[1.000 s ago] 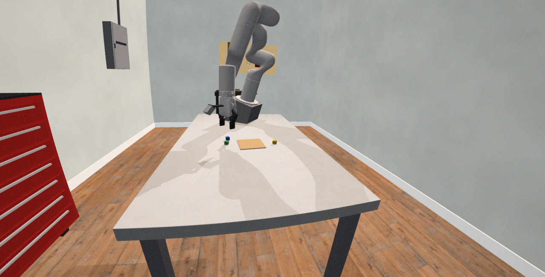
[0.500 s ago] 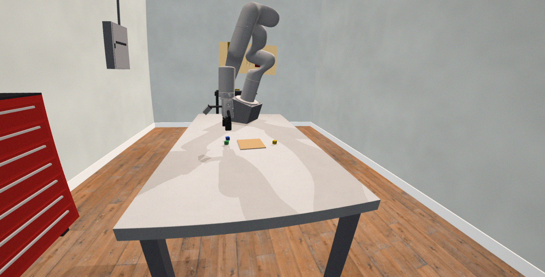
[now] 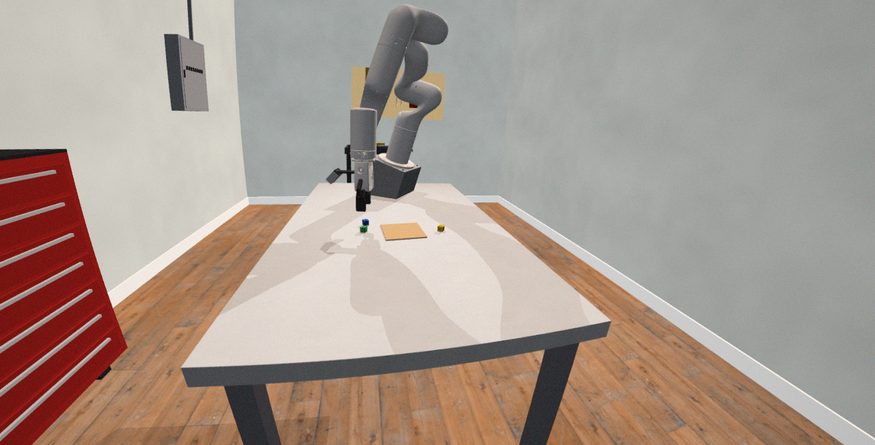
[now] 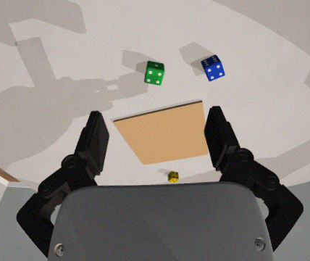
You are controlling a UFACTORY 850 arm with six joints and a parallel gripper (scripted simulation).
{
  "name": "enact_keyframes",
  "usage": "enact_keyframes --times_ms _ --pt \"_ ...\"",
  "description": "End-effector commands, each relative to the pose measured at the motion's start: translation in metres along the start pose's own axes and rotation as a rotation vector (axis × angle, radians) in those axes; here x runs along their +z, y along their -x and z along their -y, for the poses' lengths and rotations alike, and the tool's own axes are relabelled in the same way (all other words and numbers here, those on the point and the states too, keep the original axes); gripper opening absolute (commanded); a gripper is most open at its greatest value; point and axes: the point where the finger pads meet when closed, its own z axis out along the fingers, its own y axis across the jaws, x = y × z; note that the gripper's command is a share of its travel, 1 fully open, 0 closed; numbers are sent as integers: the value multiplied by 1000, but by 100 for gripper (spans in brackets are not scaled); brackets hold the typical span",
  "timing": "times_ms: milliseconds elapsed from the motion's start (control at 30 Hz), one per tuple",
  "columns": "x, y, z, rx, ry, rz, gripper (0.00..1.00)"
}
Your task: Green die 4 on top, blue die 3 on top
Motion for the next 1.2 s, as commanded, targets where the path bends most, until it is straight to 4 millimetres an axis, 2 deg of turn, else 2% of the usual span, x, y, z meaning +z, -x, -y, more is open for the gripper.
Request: enact_keyframes --times_ms 0,133,167,1167 --pt "0 0 1 38 26 -1 100" --pt "0 0 1 39 26 -1 100" --pt "0 0 1 39 26 -1 36" --pt "0 0 1 39 26 -1 36"
